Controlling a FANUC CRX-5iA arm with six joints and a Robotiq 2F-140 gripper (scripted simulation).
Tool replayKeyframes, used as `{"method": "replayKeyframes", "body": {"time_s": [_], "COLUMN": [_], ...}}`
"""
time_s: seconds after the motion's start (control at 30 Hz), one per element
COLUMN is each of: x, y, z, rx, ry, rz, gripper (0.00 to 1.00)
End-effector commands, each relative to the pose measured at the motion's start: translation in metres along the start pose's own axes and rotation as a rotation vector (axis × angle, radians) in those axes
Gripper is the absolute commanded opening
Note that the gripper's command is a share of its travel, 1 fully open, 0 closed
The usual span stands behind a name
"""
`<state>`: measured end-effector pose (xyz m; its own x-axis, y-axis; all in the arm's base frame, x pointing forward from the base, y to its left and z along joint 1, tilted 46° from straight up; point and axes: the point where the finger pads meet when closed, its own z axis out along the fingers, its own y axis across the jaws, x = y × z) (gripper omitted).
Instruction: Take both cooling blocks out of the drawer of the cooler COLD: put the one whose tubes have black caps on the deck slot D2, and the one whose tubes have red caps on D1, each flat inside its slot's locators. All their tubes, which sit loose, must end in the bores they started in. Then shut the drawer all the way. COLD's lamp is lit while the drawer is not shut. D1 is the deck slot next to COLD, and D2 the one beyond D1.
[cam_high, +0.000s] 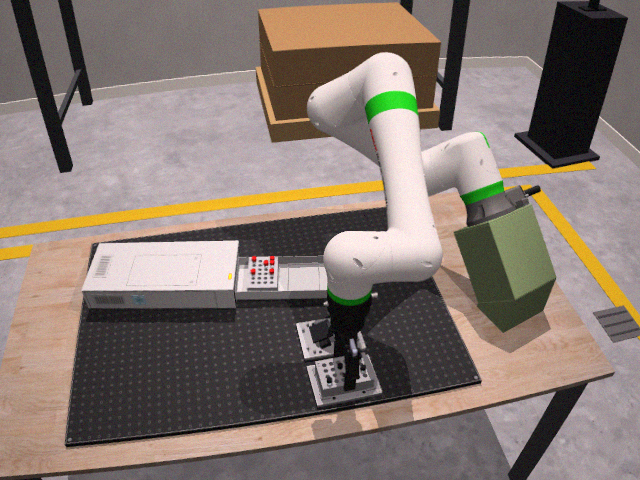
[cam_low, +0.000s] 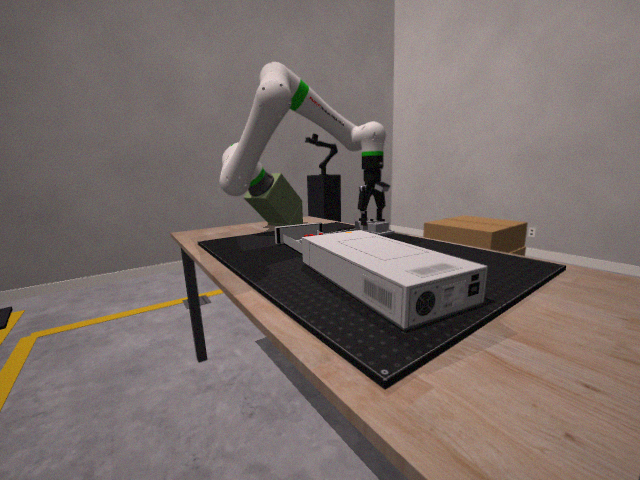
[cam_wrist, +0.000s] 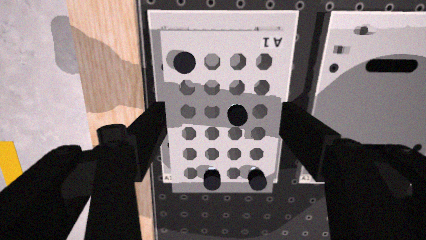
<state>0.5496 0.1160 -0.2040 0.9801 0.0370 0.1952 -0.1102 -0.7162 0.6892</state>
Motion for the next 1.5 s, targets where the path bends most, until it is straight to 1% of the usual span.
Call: {"method": "replayKeyframes", "body": {"time_s": [0.0, 0.6, 0.63, 1.47], "x": [0.001, 0.001, 0.001, 0.001], "y": [-0.001, -0.001, -0.001, -0.001], "z": [-0.001, -0.001, -0.031, -0.061], "rx": [0.001, 0.001, 0.001, 0.001], "ry": [0.002, 0.002, 0.002, 0.002], "rz": [0.000, 0.000, 0.000, 0.000], "gripper": [0.66, 0.66, 0.66, 0.66]}}
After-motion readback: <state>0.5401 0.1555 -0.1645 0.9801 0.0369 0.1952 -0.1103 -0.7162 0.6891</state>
